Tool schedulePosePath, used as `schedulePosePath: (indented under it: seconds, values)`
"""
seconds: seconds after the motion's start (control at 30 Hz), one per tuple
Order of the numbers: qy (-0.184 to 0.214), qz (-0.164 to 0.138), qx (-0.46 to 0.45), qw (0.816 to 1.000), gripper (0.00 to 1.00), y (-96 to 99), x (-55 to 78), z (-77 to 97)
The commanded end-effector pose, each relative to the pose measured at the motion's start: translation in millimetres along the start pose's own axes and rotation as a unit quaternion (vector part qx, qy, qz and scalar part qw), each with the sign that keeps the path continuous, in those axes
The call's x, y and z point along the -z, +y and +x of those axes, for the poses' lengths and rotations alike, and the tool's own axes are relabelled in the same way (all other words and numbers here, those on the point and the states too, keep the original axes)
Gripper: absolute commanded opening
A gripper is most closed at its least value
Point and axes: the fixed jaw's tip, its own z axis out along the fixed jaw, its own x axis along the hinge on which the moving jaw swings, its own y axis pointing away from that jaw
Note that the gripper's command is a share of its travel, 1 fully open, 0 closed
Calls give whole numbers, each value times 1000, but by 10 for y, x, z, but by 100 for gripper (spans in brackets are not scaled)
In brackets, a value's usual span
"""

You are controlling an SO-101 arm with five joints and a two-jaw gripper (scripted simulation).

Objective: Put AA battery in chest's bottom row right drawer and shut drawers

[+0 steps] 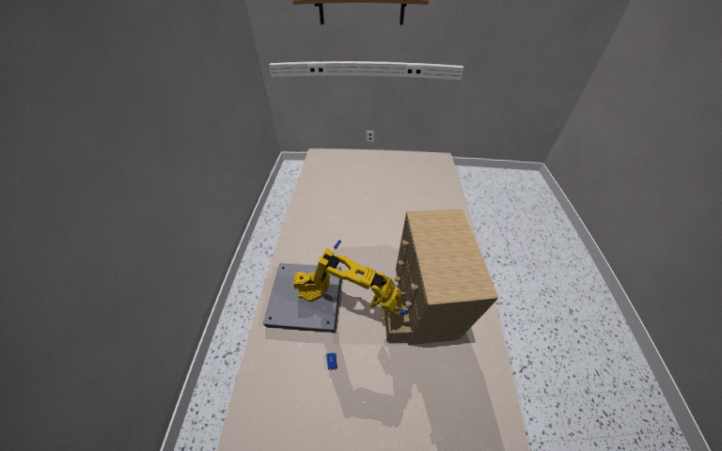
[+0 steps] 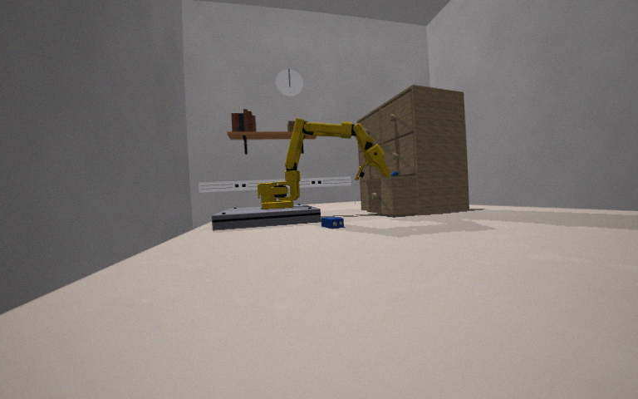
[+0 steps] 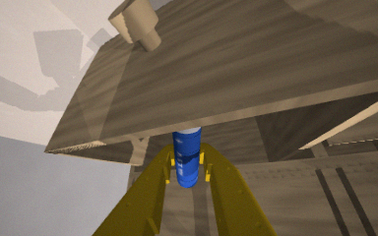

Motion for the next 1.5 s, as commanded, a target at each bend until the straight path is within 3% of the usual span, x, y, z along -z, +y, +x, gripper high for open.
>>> schedulePosePath:
  seconds: [0.0,1.47]
  values:
    - [0,0,1,1000,0,11,-3,-18]
    - [0,-2,0,1000,0,25,-20,-50]
